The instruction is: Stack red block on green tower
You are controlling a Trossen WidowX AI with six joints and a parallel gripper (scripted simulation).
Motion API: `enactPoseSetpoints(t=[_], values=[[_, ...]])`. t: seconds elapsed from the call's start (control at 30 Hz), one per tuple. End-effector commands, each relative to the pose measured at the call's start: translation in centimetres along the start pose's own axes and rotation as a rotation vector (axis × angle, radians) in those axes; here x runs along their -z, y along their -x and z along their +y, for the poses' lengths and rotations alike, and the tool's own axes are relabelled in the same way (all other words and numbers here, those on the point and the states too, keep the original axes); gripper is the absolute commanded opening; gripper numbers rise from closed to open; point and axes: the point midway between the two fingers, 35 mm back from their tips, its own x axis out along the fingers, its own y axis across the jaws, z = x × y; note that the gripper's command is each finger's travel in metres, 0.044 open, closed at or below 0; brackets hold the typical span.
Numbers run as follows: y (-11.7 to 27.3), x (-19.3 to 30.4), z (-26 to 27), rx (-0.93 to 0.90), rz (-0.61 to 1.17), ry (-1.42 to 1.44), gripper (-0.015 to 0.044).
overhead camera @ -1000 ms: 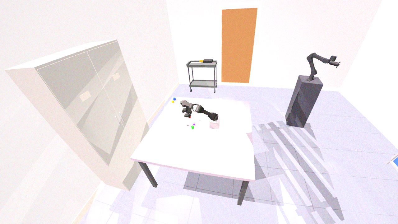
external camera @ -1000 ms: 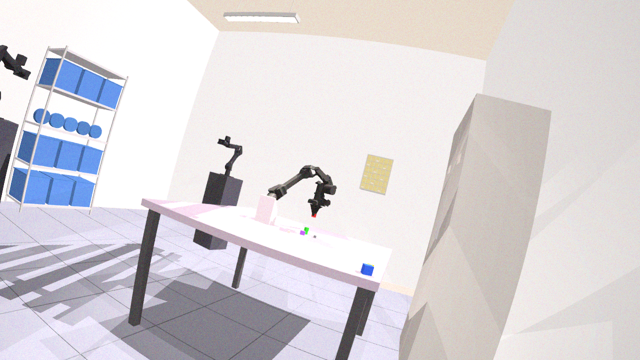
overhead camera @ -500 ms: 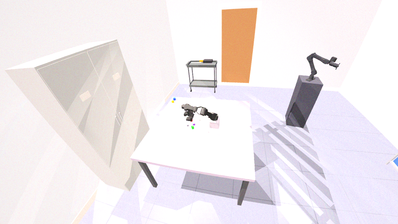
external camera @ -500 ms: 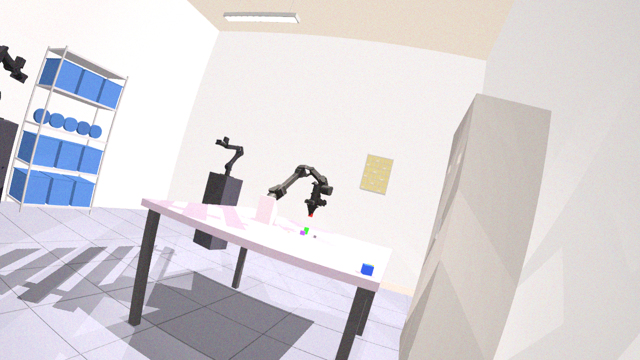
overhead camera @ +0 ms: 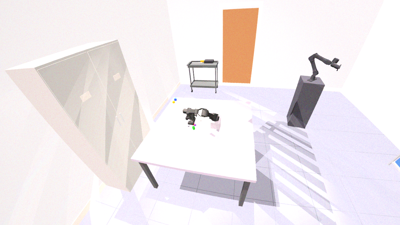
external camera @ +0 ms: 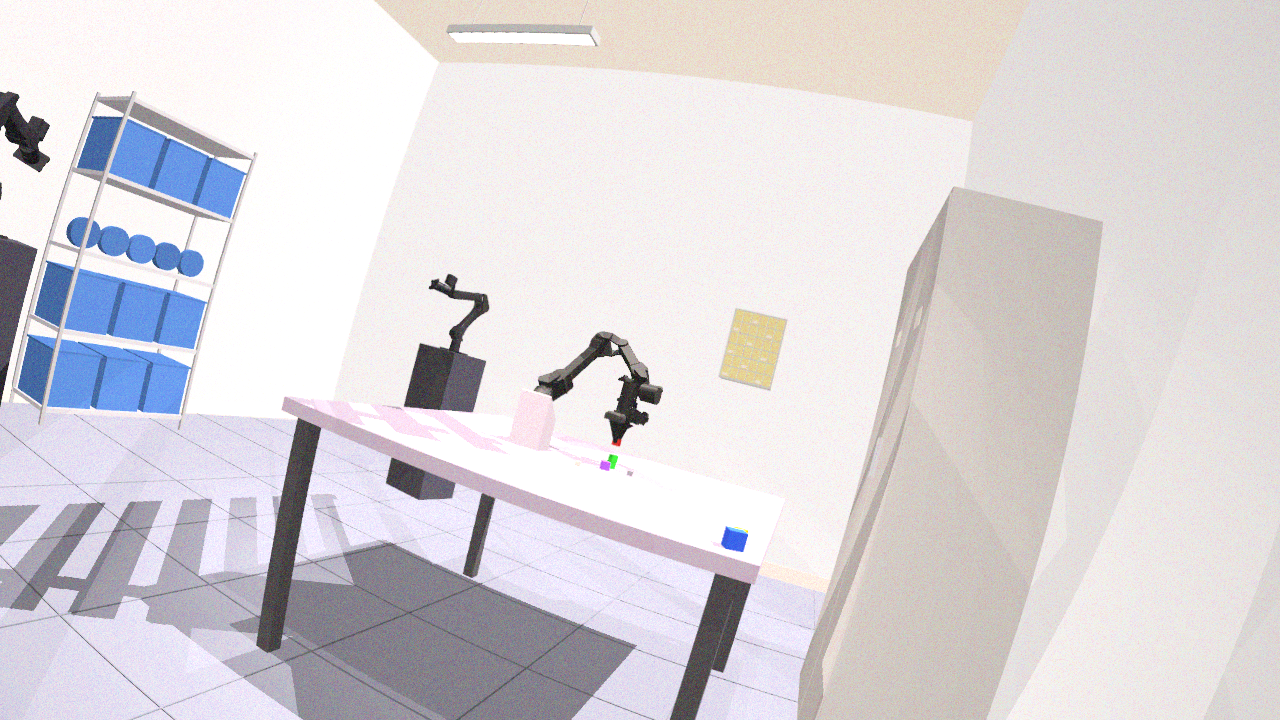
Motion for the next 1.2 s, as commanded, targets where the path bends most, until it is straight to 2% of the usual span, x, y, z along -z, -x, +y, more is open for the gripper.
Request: enactPoseSetpoints(t=[0.0,0.23,1.17], values=[[-0.7,-0.1,0.0,-0.004,-0.003,-0.006,0.0],[-3.2,-0.1,0.0,-0.005,-0.003,-0.006,0.0],[-3.3,-0.1,0.0,-0.005,-0.003,-0.006,0.0]])
